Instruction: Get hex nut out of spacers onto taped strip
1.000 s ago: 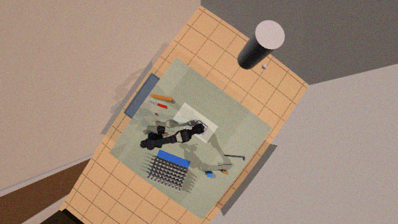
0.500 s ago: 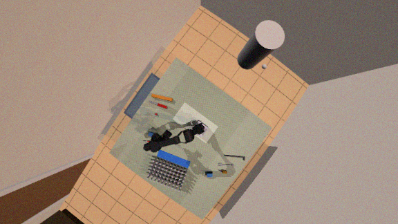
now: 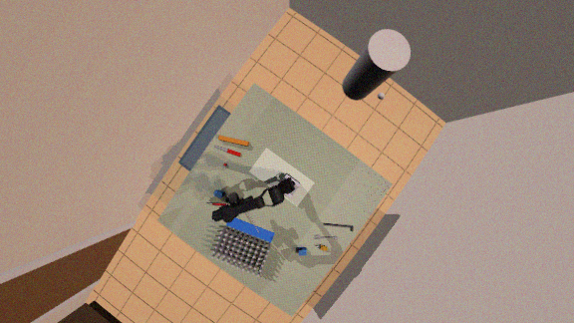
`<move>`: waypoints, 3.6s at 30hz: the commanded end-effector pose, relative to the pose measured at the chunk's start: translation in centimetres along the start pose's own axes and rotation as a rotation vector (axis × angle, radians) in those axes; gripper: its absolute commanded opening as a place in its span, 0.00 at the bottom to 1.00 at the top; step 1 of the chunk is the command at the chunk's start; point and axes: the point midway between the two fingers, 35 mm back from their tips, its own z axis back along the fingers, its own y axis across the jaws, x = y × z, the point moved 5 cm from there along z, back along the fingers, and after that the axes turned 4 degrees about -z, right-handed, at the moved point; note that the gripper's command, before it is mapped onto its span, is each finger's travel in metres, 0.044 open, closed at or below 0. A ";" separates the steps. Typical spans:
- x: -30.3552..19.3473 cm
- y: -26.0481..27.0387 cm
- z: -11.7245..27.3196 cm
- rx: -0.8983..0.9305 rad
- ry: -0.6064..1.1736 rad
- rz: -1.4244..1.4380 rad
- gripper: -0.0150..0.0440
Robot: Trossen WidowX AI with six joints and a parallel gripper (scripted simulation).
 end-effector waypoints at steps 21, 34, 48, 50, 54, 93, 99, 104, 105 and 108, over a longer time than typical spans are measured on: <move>-4.9 -3.4 -0.4 -0.077 0.210 -0.710 0.25; -5.6 -3.8 -1.6 -0.113 0.241 -0.842 0.25; -4.5 -3.0 -10.8 -0.112 0.240 -0.839 0.25; -4.4 -3.2 -12.1 -0.112 0.240 -0.838 0.25; -4.0 -3.7 -14.6 -0.113 0.239 -0.837 0.25; -5.5 -2.3 -16.1 -0.110 0.242 -0.839 0.25; -5.8 -2.0 -16.1 -0.109 0.242 -0.839 0.25; -6.1 -1.8 -16.2 -0.109 0.243 -0.839 0.25; -6.2 -1.7 -16.2 -0.109 0.243 -0.839 0.25; -6.3 -1.5 -16.2 -0.109 0.243 -0.839 0.25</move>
